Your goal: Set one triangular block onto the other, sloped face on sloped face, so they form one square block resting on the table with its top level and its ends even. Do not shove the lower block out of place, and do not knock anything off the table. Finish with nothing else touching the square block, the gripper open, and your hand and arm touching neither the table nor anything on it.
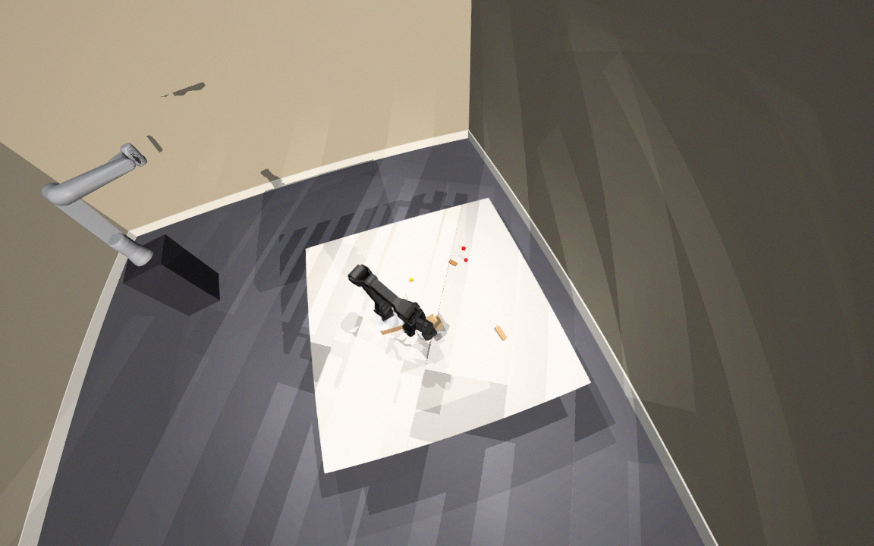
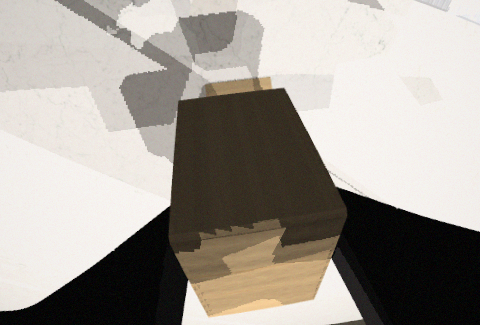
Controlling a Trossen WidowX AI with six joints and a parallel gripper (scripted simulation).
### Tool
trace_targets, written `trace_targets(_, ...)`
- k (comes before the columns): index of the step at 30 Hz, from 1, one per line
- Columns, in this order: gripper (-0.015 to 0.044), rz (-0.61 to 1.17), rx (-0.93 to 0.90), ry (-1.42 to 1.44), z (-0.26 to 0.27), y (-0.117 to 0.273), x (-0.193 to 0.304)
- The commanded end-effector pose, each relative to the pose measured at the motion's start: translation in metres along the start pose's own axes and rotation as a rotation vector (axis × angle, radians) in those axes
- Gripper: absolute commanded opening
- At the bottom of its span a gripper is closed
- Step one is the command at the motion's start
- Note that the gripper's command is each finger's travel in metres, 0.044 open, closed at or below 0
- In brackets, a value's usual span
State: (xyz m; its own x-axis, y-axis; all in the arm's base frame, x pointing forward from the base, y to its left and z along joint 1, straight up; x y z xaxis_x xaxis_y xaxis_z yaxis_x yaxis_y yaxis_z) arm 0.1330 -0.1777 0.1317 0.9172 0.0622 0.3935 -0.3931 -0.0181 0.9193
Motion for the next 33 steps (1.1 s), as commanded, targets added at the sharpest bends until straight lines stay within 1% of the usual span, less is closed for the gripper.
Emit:
trace_targets(1,0.0,-0.005,0.005,-0.006,-0.002,-0.014,-0.001)
trace_targets(6,0.0,-0.005,0.005,-0.006,-0.002,-0.023,-0.001)
trace_targets(12,0.0,-0.004,0.006,-0.007,-0.005,-0.047,0.0)
trace_targets(33,0.0,0.001,0.012,-0.004,-0.005,-0.055,-0.001)
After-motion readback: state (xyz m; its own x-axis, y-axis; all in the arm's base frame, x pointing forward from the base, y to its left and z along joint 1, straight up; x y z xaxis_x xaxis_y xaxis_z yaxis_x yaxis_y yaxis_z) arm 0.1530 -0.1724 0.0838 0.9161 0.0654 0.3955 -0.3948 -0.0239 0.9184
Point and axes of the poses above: the point midway between the two fingers, 35 mm back from their tips, its own y axis back along the fingers, its own z axis across the jaws, x = y × z, the point moved 5 cm from there along y, back along the fingers, and after that the axes turned 1 degree about -y, right-handed, at the moved point
